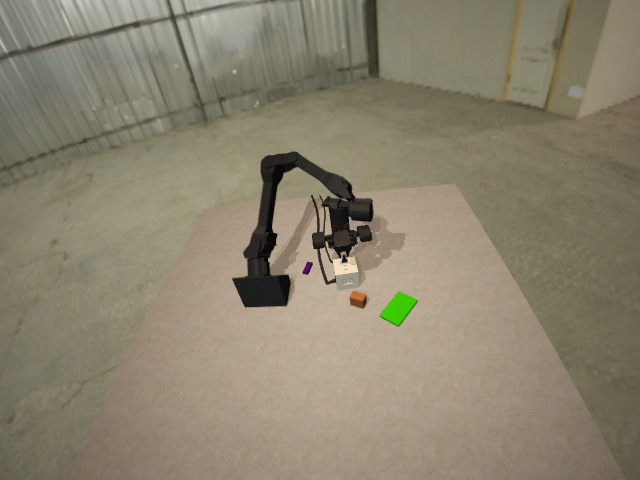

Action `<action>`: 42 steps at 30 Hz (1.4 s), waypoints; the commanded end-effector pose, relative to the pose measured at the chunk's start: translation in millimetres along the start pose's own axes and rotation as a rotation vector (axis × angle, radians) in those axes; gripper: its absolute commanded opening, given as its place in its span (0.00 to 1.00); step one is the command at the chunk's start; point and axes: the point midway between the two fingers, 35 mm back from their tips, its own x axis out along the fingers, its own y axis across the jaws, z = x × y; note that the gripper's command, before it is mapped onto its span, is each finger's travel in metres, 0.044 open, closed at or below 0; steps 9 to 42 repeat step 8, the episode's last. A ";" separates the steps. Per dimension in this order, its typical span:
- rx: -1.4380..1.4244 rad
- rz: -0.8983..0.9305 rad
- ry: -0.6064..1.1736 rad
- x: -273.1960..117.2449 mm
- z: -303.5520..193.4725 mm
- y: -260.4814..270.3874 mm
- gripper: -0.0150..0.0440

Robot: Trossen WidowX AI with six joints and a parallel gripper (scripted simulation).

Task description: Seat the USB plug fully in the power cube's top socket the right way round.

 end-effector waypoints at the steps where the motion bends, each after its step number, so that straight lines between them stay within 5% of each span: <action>1: -0.003 0.002 -0.001 -3.5 0.4 0.3 0.42; 42: -0.003 0.002 -0.001 -10.5 0.9 0.3 0.42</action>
